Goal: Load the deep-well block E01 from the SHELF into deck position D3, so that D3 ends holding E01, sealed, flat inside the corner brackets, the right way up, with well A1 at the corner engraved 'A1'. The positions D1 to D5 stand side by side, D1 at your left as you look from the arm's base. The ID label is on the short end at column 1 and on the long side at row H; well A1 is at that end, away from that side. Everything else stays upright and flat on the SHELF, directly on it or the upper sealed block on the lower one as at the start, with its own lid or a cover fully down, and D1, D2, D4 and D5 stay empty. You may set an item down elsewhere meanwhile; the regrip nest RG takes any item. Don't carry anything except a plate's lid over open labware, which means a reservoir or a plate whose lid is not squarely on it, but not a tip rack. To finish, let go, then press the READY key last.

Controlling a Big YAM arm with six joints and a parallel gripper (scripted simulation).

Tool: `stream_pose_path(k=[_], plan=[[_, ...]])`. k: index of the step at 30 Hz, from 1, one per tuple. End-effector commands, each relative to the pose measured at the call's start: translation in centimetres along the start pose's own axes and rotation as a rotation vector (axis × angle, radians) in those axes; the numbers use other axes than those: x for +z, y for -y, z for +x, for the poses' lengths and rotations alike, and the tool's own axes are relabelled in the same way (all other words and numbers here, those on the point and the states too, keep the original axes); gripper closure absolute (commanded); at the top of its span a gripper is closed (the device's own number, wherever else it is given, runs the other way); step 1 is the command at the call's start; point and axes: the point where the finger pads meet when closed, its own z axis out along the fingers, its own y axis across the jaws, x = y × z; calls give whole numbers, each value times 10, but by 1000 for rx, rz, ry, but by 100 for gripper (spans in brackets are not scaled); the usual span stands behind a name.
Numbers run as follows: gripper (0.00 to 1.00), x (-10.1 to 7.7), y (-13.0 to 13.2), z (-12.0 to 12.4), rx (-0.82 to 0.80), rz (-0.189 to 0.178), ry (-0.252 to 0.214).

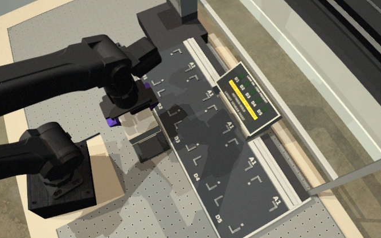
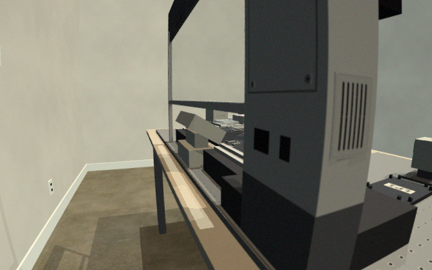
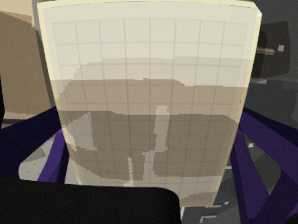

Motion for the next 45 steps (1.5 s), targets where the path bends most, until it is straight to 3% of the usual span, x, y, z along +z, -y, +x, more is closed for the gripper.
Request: stream_pose_path(k=[1, 7, 8, 10, 24, 25, 27, 41, 42, 45], plan=[[100, -28, 24, -5, 16, 61, 18], [100, -35, 23, -6, 15, 62, 19], [100, -30, 19, -3, 20, 37, 10], [100, -40, 23, -6, 16, 62, 20], [100, -61, 22, -5, 16, 63, 21], [100, -60, 21, -4, 20, 48, 15], [100, -67, 21, -5, 16, 63, 22], [100, -88, 20, -5, 17, 64, 22], [100, -85, 20, -5, 17, 45, 15], [100, -94, 20, -5, 17, 63, 24]])
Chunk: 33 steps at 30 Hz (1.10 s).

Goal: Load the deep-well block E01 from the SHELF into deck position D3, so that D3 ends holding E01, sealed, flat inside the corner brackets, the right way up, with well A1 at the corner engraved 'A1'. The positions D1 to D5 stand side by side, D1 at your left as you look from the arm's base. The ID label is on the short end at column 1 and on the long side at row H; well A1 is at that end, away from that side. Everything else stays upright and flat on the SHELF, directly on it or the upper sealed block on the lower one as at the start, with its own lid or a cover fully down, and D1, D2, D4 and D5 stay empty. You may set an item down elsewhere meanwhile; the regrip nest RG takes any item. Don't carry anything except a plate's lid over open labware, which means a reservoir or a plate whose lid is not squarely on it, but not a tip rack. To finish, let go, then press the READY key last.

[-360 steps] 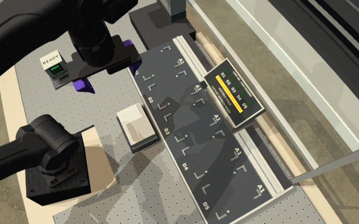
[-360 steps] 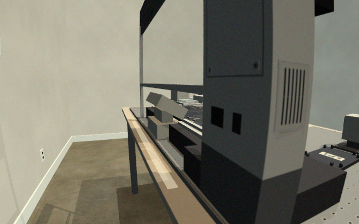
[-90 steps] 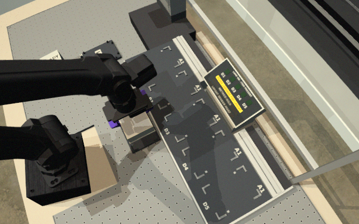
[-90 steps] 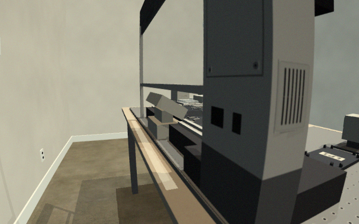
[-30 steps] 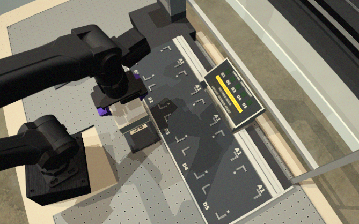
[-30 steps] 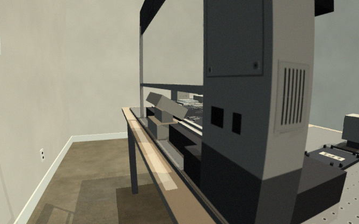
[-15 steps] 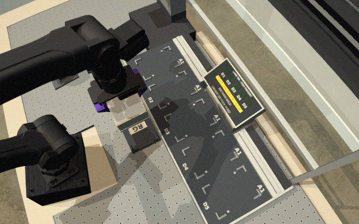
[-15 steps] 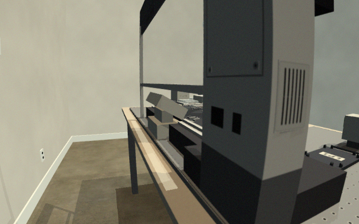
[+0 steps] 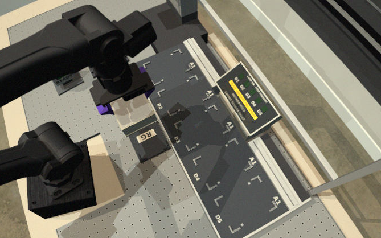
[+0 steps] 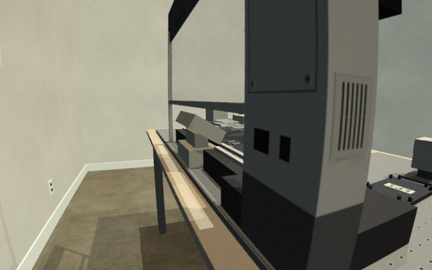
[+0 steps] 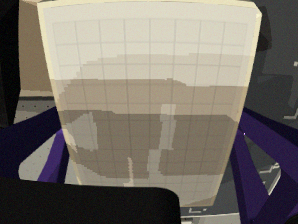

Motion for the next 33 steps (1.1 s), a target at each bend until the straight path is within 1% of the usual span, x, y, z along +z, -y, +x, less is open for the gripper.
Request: stream_pose_path(k=[1, 4, 6, 11, 13, 14, 19, 23, 27, 30, 31, 33], plan=[[100, -31, 18, -4, 17, 65, 25], [100, -36, 18, -4, 17, 65, 24], [100, -38, 18, -4, 16, 58, 22], [100, -48, 17, -4, 17, 65, 25], [100, -48, 17, -4, 17, 65, 25], [100, -46, 18, -5, 15, 45, 18], [100, -59, 16, -4, 18, 65, 26], [100, -64, 16, -4, 16, 57, 23], [100, -72, 15, -3, 18, 65, 26], [100, -73, 15, -3, 18, 63, 26], [100, -72, 16, -4, 15, 49, 21], [100, -76, 15, -4, 16, 53, 24]])
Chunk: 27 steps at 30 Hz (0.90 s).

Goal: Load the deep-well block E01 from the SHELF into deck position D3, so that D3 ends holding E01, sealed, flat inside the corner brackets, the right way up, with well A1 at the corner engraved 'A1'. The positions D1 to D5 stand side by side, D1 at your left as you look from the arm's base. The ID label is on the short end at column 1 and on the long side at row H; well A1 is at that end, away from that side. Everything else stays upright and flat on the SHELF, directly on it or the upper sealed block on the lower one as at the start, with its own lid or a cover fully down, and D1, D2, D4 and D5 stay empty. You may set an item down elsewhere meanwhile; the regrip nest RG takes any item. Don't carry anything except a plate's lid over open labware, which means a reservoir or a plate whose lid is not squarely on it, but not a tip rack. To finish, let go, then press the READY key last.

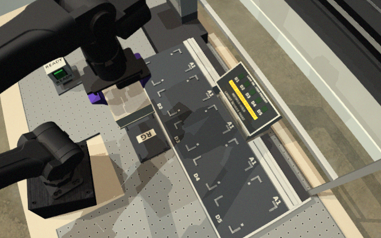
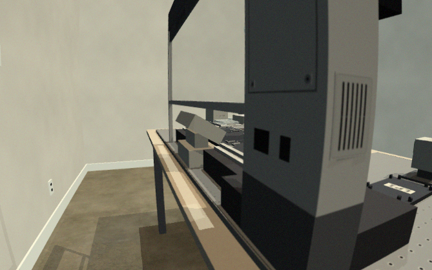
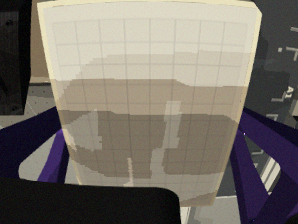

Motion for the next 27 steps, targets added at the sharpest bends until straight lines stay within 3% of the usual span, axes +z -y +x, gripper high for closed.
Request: stream_pose_path(k=[1, 23, 25, 26, 27], plan=[[100, -30, 15, -4, 17, 54, 25], [100, -64, 13, -3, 18, 56, 26], [100, -64, 13, -3, 18, 55, 26], [100, -52, 9, -1, 14, 35, 17], [100, -52, 9, -1, 14, 35, 17]])
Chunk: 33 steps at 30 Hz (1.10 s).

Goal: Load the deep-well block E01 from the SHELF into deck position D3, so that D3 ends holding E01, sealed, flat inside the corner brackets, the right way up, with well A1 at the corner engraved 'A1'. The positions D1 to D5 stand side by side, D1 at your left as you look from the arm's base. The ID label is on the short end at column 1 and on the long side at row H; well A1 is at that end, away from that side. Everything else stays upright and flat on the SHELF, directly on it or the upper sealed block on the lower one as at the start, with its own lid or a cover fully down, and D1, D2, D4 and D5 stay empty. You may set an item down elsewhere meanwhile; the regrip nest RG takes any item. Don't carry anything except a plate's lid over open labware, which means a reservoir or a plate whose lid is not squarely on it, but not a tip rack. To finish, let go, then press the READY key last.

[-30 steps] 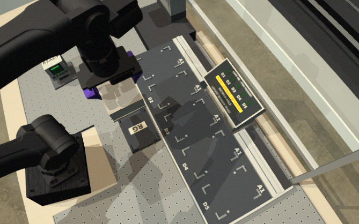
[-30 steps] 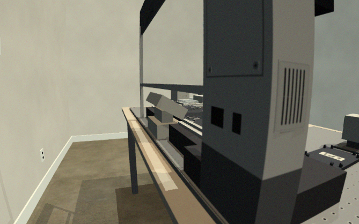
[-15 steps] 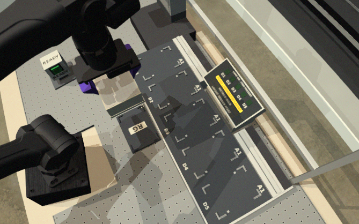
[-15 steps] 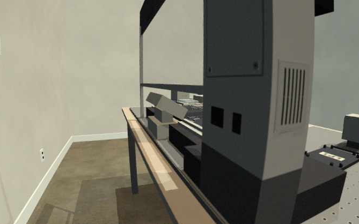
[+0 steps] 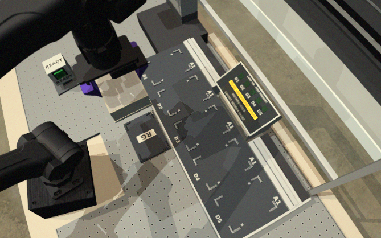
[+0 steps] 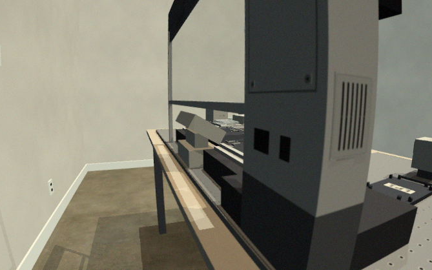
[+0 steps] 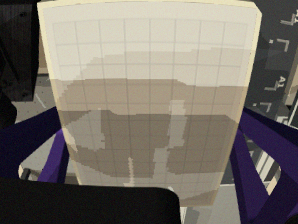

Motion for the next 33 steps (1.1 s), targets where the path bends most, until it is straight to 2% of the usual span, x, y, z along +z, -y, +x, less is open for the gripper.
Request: stream_pose_path(k=[1, 8, 9, 11, 12, 13, 14, 15, 17, 19, 21, 33], plan=[[100, -15, 9, -2, 15, 39, 17], [100, -15, 9, -2, 15, 39, 17], [100, -6, -7, 0, 10, 13, 6], [100, -6, -8, 0, 10, 13, 7], [100, -22, 2, -2, 18, 50, 24], [100, -29, 6, -2, 21, 66, 32], [100, -29, 9, -4, 43, 77, 38], [100, -16, 4, -4, 57, 44, 23], [100, -11, 3, -4, 96, 30, 16], [100, -13, 2, -3, 138, 38, 21], [100, -13, 2, -3, 138, 38, 21], [100, -14, 2, -2, 383, 37, 25]])
